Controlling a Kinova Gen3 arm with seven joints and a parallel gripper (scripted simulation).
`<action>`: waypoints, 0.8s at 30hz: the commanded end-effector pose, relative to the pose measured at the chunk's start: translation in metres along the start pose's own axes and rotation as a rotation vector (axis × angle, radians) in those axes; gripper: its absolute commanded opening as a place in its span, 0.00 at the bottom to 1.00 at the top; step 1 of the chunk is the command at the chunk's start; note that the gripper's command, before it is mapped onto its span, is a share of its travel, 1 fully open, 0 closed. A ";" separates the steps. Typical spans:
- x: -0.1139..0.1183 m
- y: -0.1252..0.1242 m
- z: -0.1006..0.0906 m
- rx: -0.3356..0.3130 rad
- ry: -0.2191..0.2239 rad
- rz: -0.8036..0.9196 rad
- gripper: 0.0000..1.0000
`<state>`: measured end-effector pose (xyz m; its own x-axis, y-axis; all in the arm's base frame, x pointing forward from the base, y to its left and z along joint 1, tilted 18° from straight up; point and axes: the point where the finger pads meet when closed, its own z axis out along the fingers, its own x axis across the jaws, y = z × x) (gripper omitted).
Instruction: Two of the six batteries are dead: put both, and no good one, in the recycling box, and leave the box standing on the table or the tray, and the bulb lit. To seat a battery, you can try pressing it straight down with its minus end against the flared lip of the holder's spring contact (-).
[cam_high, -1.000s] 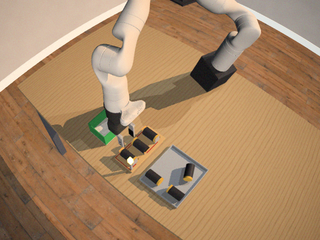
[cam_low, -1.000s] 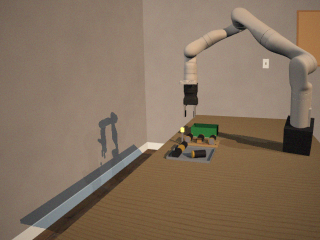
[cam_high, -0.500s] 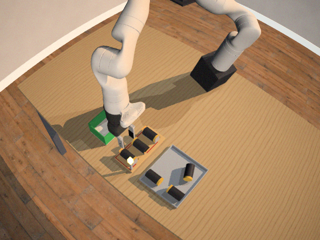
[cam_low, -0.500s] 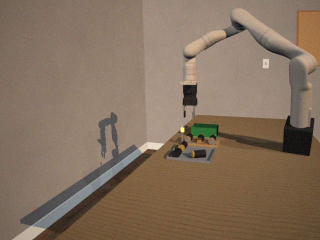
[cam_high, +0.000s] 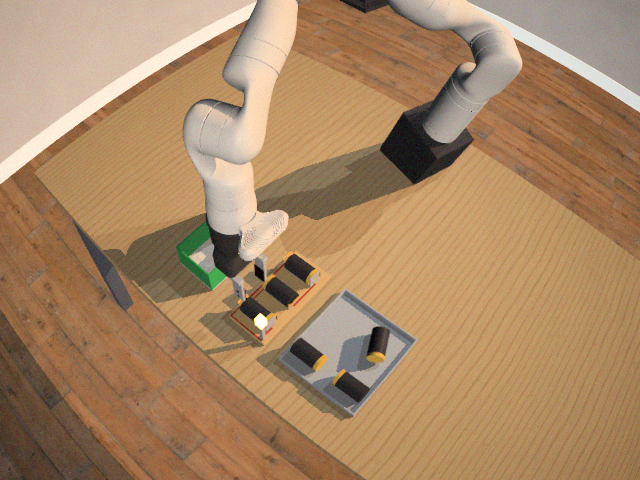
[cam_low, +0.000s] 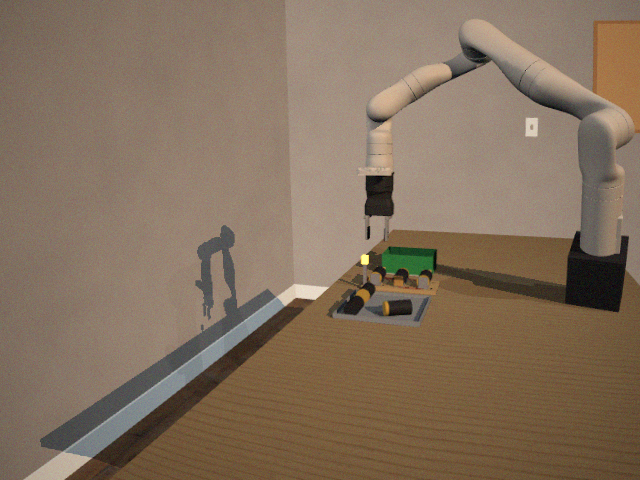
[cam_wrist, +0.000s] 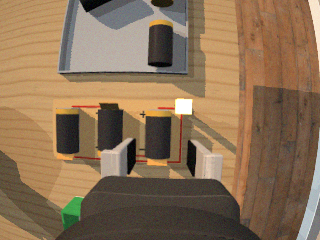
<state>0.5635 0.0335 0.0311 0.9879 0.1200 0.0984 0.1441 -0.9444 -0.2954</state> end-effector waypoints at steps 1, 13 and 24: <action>-0.004 -0.004 0.011 0.008 -0.012 -0.004 0.90; -0.004 -0.004 0.063 0.008 -0.012 -0.004 0.90; -0.004 -0.004 0.063 0.008 -0.012 -0.004 0.90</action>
